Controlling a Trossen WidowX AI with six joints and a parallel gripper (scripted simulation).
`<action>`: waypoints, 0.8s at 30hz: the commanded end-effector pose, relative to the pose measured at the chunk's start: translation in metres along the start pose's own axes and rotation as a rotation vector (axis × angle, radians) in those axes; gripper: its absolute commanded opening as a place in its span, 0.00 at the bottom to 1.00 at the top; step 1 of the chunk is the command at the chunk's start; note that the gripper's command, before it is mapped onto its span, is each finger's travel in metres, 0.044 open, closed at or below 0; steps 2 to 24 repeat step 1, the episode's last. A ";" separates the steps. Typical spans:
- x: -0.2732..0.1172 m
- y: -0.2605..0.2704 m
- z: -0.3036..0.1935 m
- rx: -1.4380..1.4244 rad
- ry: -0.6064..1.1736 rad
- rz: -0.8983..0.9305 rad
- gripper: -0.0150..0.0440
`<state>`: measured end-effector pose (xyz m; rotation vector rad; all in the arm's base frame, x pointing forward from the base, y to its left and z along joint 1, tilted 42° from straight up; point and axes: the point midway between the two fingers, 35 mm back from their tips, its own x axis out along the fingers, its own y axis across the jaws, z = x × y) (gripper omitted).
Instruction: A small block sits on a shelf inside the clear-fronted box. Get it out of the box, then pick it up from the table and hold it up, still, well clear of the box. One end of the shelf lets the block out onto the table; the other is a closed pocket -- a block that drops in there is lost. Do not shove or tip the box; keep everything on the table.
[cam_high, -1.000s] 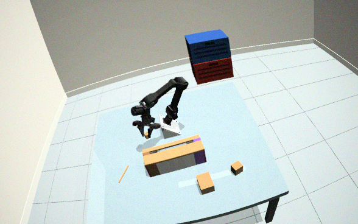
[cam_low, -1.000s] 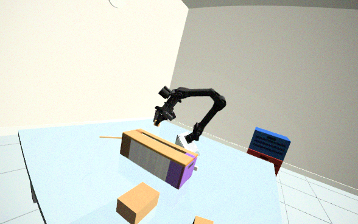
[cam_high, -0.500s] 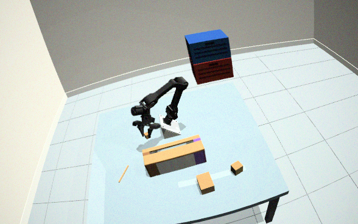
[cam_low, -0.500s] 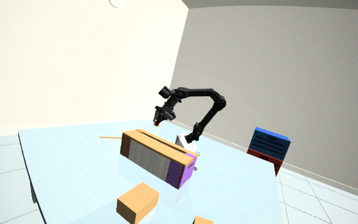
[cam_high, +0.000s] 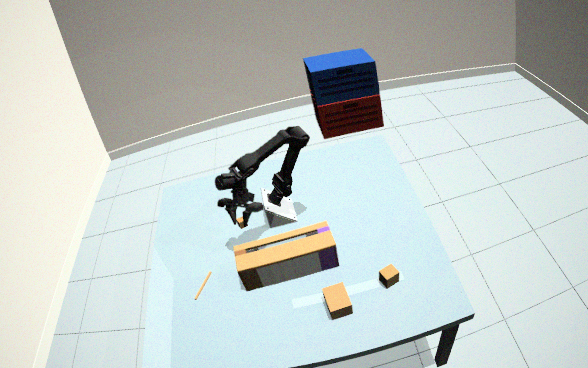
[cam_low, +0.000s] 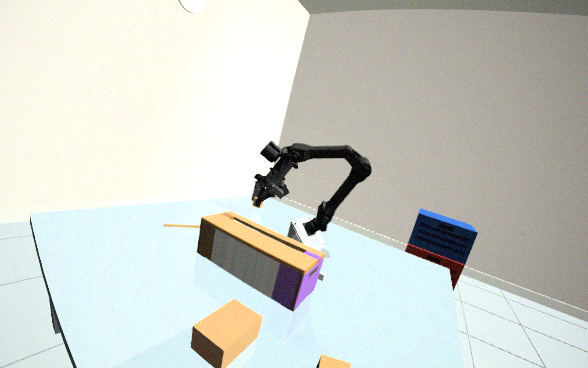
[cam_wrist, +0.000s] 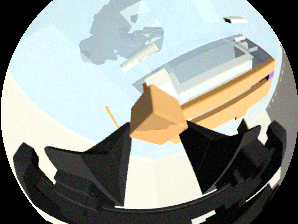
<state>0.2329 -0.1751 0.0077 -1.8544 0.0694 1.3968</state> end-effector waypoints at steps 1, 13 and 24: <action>0.000 0.000 0.001 0.006 -0.002 0.003 0.25; 0.000 0.000 0.001 0.006 -0.002 0.003 0.25; 0.000 0.000 0.001 0.006 -0.002 0.003 0.25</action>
